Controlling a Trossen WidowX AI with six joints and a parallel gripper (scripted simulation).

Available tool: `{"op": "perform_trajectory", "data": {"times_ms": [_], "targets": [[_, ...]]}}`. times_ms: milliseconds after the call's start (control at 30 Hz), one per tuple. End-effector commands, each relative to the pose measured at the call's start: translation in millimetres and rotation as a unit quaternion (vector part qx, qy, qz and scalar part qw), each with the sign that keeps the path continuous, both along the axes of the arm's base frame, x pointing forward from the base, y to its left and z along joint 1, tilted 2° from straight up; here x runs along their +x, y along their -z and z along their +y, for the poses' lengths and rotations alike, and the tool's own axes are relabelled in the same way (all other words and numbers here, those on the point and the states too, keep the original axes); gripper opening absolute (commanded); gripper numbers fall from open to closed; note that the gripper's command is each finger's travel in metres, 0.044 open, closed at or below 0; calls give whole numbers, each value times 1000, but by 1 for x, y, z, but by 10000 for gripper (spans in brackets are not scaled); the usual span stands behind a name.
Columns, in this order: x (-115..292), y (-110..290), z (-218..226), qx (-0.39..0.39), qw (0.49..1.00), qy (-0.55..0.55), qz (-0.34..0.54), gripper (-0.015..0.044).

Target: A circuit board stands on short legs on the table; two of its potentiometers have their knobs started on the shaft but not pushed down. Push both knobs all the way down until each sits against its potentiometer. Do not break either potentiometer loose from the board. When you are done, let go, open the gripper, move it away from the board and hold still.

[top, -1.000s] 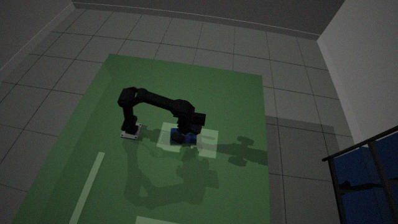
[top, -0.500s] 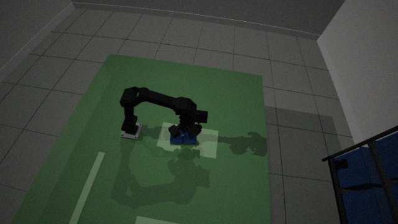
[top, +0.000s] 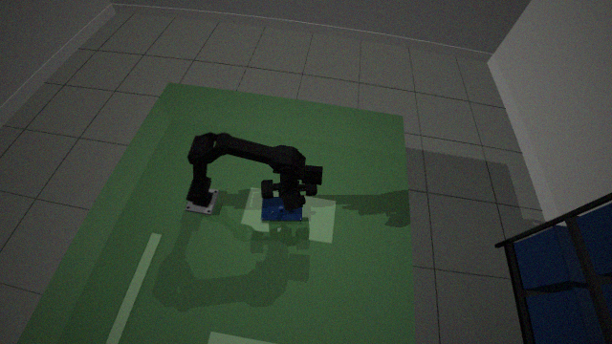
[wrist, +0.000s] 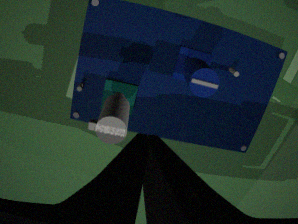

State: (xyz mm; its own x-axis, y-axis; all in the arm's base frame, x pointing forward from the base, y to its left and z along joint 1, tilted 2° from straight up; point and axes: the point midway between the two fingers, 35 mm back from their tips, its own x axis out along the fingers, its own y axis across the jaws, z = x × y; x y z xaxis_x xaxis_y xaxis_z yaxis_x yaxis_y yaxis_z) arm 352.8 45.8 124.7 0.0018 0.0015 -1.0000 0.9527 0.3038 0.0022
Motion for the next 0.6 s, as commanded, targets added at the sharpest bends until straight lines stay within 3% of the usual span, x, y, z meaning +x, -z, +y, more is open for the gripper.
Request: {"op": "perform_trajectory", "data": {"times_ms": [0,567], "targets": [[2,-2,2,-2,998,58,0,0],[9,-9,14,-3,939,345,-1,0]]}}
